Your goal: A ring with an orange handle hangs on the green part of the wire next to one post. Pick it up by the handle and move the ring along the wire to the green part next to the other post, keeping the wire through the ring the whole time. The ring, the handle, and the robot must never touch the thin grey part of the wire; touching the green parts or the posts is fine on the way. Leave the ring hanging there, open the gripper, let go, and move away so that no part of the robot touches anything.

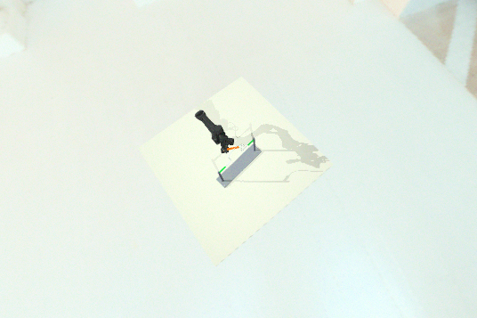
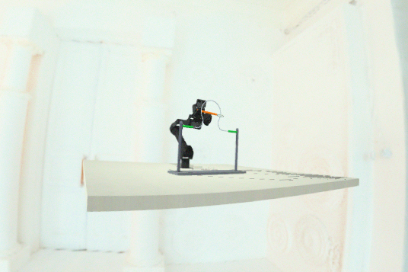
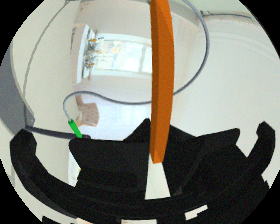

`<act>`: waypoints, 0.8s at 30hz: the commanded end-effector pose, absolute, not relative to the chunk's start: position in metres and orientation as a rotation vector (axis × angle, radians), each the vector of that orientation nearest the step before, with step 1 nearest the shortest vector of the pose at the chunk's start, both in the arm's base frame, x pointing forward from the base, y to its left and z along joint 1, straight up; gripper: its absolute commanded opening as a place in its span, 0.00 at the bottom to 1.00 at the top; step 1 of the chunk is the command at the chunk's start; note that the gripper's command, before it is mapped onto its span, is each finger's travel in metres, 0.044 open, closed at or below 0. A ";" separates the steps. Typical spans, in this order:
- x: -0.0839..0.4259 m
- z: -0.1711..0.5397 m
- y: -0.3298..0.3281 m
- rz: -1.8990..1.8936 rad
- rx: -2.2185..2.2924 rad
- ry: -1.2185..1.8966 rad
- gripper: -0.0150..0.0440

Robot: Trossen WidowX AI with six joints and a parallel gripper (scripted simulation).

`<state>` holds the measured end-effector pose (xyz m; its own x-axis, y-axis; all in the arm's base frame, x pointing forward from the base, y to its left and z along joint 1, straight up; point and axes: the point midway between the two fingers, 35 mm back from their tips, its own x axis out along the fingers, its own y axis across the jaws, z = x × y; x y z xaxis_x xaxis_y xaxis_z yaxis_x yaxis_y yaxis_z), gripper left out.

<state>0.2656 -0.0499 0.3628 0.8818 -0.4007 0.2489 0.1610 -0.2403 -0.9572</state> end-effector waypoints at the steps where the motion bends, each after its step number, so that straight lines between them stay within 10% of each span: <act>1: 0.266 0.361 -0.050 -0.536 -1.785 0.175 0.00; 24: 0.267 0.358 -0.052 -0.571 -1.898 0.138 0.00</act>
<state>0.2657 -0.0509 0.3632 0.8749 -0.3594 0.3245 0.1770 -0.3864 -0.9052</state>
